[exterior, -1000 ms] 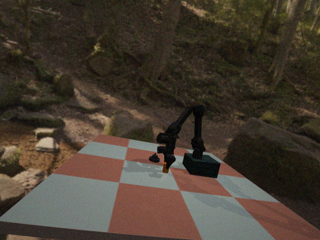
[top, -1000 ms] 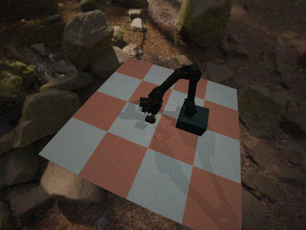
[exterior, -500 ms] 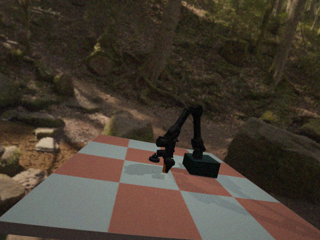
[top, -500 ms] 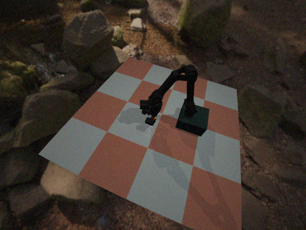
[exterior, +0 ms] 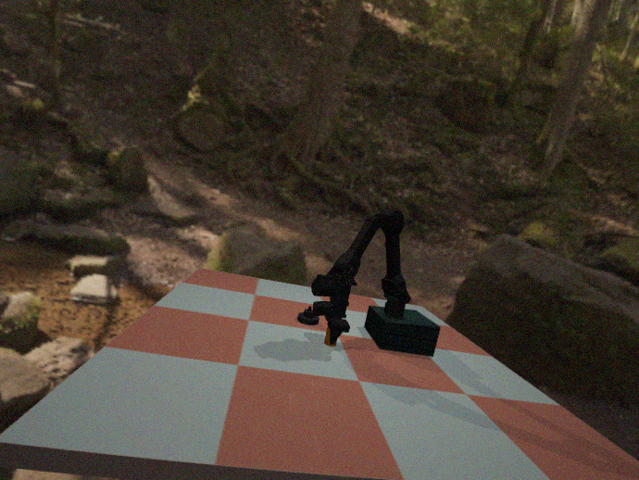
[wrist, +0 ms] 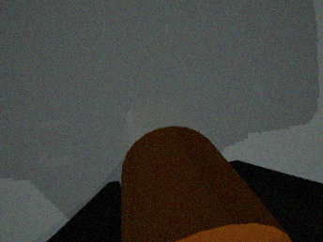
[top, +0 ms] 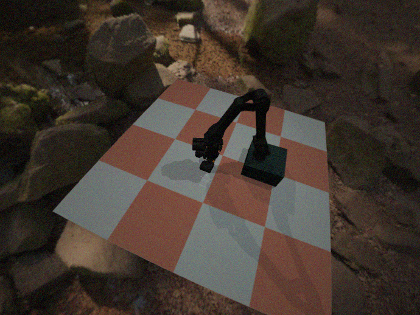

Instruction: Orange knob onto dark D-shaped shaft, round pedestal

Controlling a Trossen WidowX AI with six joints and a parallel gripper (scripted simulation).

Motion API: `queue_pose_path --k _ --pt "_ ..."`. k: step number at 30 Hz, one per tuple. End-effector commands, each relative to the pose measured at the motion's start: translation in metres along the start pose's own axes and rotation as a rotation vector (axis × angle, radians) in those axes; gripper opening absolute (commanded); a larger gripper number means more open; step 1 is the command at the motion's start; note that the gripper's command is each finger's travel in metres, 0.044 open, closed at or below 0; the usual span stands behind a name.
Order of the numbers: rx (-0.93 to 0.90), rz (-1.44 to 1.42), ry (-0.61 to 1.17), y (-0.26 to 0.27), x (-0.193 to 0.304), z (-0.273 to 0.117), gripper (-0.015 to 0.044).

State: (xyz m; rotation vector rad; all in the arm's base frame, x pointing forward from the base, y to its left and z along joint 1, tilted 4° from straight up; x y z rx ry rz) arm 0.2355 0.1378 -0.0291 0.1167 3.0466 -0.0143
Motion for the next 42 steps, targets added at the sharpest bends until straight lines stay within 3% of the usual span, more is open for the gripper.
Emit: queue_pose_path --k 1,3,9,25,42 --pt "-0.003 -0.004 0.001 0.0 0.0 0.0 0.0151" --pt "-0.003 -0.004 0.001 0.0 0.0 0.0 0.0138" --pt "-0.003 -0.004 0.001 0.004 -0.005 -0.023 0.0" --pt "-0.004 -0.004 0.001 0.001 -0.001 -0.139 0.0" --pt "0.007 -0.008 0.004 -0.018 -0.018 -0.134 0.0"
Point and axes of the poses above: the point midway between the two fingers, 35 mm back from their tips, its own z axis out along the fingers, its own y axis across the jaws, x = y × z, the point moved 1 cm from there along -z, back along the fingers, and after that the axes turned 11 degrees about z, right-handed, at the moved point
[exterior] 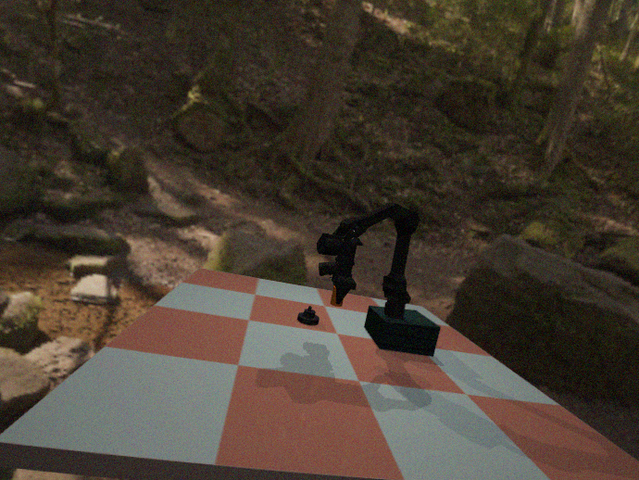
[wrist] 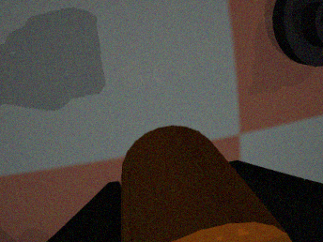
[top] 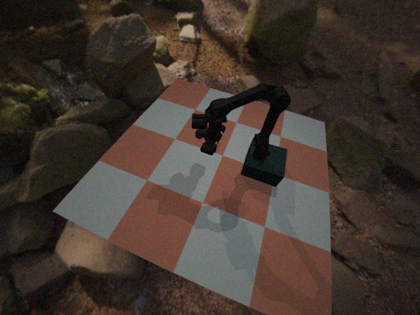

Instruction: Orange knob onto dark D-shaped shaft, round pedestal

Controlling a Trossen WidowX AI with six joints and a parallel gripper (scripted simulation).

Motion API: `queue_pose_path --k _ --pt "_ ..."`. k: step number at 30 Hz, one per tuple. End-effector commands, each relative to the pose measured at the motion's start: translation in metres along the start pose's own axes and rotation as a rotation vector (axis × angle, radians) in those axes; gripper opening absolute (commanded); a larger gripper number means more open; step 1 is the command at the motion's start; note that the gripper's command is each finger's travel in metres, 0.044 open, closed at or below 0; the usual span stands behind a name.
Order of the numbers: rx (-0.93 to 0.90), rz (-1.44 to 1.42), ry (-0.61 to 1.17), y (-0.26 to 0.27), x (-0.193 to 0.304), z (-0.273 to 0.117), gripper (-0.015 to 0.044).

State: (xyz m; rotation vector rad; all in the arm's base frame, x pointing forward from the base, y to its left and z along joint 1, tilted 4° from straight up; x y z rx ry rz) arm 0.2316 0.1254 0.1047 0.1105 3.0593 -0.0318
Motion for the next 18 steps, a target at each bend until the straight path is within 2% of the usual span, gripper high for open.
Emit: queue_pose_path --k 1,18 --pt "-0.005 -0.003 -0.008 -0.006 -0.01 0.001 0.0" --pt "-0.004 -0.002 -0.01 -0.042 -0.042 0.013 0.0"
Point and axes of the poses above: the point midway between the two fingers, 35 mm back from their tips, its own z axis out along the fingers, its own y axis across the jaws, x = y × z, the point moved 1 cm from there along -z, back along the fingers, and after that the axes turned 11 degrees about z, right-handed, at the moved point
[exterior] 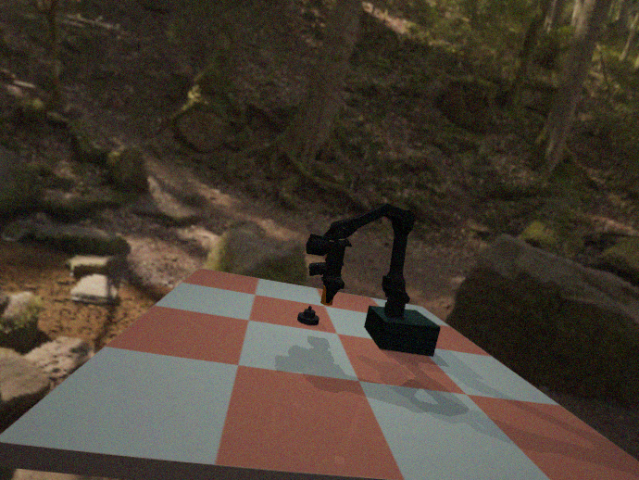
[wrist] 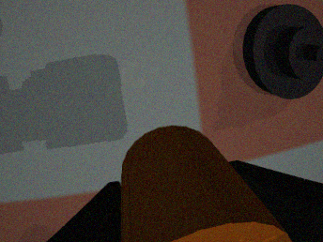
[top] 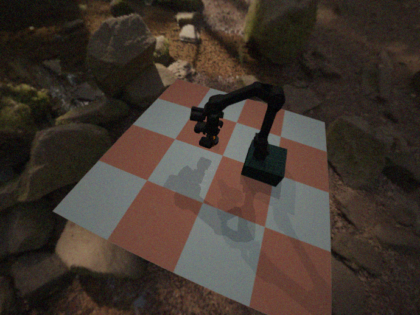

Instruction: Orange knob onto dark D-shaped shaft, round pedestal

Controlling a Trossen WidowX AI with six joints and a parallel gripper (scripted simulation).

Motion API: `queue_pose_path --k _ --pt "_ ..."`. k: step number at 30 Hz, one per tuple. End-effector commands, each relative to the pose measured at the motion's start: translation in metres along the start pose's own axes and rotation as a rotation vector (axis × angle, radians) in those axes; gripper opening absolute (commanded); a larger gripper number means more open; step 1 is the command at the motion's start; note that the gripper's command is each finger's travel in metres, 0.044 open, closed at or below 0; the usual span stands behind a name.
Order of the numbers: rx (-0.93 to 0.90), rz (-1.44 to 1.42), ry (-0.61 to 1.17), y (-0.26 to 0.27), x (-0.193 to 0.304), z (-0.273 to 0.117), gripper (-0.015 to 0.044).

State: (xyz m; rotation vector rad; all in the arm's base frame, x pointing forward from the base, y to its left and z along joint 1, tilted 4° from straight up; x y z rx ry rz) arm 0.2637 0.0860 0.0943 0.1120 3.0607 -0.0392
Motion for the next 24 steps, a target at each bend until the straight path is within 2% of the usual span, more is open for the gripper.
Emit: queue_pose_path --k 1,24 --pt "-0.009 -0.003 -0.011 -0.008 -0.01 0.0 0.0" --pt "-0.006 -0.001 -0.018 -0.069 -0.042 0.018 0.0"
Point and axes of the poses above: the point midway between the two fingers, 35 mm back from their tips, its own z axis out along the fingers, its own y axis across the jaws, x = y × z, the point moved 1 cm from there along -z, back along the fingers, and after that the axes turned 11 degrees about z, right-handed, at the moved point
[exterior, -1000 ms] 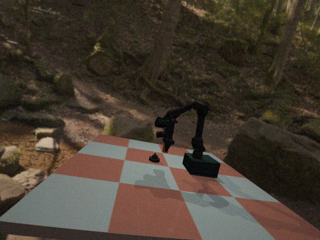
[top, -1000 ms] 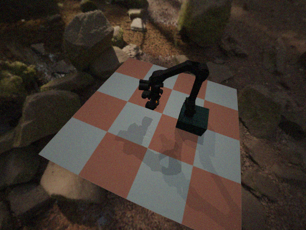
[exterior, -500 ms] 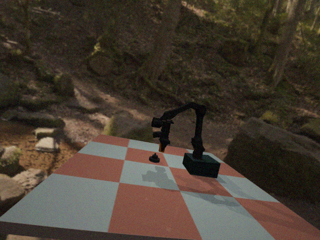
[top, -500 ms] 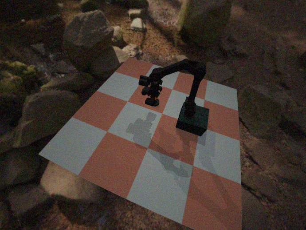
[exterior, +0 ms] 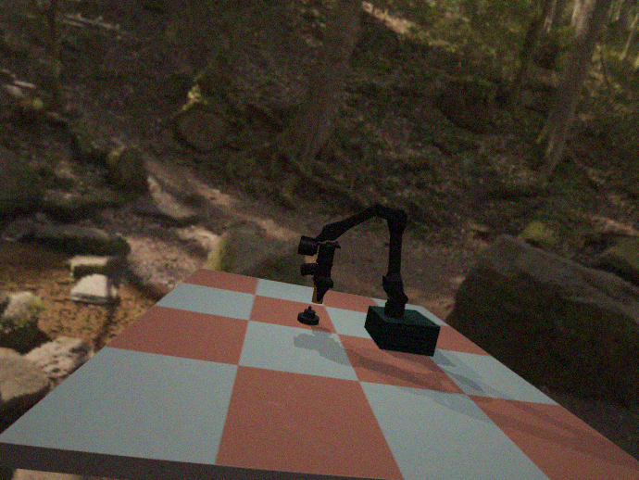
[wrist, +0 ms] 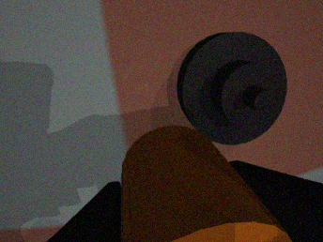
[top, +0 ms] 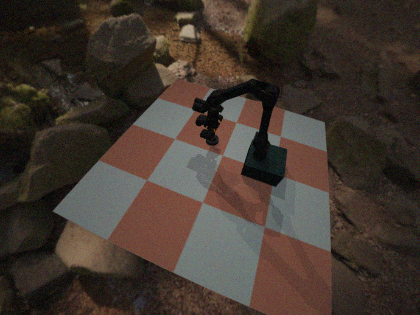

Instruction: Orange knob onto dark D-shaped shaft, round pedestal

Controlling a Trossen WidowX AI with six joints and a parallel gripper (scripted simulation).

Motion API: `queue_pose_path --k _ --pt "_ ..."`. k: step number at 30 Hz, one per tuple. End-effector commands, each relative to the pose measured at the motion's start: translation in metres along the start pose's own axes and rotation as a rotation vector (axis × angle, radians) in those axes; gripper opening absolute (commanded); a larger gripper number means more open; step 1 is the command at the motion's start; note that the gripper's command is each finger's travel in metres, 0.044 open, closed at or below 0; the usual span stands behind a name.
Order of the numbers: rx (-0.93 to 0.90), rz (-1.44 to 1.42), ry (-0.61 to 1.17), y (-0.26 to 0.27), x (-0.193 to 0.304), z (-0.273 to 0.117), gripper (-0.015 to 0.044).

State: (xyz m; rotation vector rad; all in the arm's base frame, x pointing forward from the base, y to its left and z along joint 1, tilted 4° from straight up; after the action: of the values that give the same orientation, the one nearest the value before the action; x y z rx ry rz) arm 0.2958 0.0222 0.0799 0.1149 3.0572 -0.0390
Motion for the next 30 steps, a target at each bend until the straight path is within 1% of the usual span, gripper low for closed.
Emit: queue_pose_path --k 1,18,23,30 --pt "-0.006 -0.002 -0.015 -0.011 -0.008 0.0 0.0" --pt "-0.001 -0.003 -0.02 -0.06 -0.021 0.013 0.0" --pt "-0.001 -0.003 -0.02 -0.062 -0.021 0.018 0.0" --pt "0.0 -0.003 -0.02 -0.062 -0.021 0.04 0.0"
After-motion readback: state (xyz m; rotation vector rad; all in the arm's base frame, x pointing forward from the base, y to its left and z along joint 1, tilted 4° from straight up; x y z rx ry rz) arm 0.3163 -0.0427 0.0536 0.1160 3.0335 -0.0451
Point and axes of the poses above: the point midway between the two fingers, 35 mm back from their tips, its own z axis out along the fingers, its own y axis across the jaws, x = y × z, the point moved 1 cm from there along -z, back along the fingers, and after that the axes turned 11 degrees about z, right-handed, at the moved point
